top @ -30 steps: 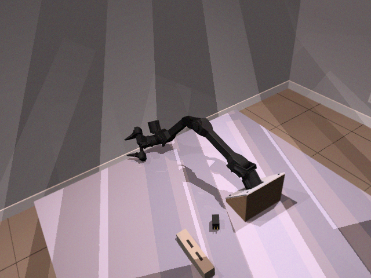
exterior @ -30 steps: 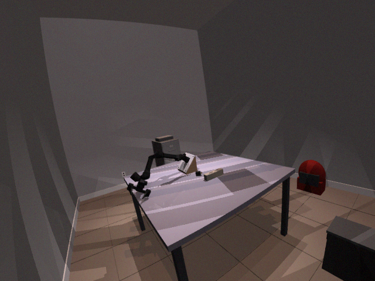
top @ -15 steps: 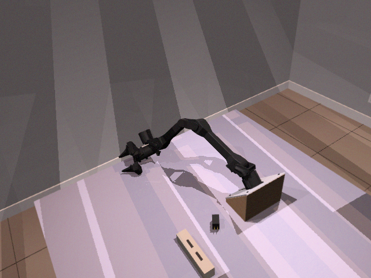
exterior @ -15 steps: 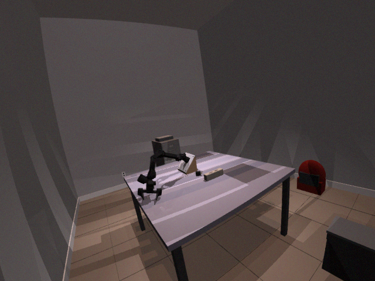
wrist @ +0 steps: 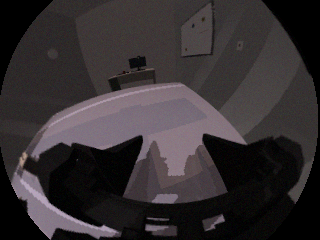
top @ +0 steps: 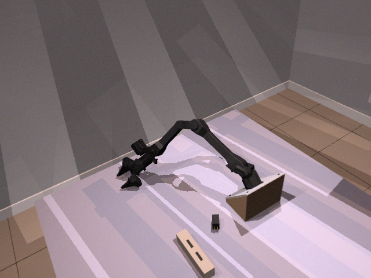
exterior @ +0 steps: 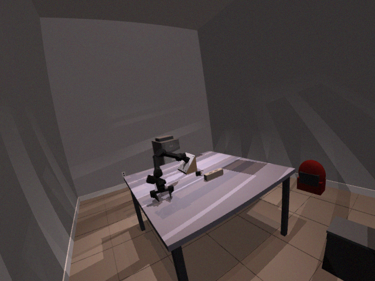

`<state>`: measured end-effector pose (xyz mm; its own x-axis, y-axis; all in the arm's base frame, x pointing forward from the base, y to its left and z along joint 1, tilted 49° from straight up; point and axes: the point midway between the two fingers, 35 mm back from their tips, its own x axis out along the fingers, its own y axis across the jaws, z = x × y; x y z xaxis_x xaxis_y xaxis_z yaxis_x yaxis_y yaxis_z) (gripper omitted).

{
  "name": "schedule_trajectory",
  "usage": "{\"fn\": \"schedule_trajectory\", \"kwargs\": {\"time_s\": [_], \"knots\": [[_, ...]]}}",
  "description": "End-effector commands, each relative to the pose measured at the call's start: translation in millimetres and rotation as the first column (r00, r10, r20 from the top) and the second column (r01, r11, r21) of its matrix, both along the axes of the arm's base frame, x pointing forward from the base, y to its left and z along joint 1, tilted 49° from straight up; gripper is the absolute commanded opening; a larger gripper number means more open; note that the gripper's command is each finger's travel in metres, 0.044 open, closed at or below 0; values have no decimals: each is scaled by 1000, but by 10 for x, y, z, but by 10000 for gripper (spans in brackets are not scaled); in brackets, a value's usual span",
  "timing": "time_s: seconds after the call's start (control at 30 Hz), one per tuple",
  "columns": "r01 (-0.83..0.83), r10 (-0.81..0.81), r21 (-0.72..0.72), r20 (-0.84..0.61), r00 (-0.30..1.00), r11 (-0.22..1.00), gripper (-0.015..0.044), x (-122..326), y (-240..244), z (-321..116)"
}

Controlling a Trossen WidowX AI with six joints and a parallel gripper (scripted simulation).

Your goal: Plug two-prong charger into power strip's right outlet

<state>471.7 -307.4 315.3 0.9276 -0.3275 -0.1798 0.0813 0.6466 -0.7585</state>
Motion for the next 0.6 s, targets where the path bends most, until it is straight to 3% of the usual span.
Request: {"fn": "schedule_trajectory", "kwargs": {"time_s": [0.0, 0.57], "knots": [[4, -2, 60, -46, 999, 998, 440, 77, 169, -206], [47, 29, 236, -306, 952, 971, 440, 245, 1025, -1197]]}}
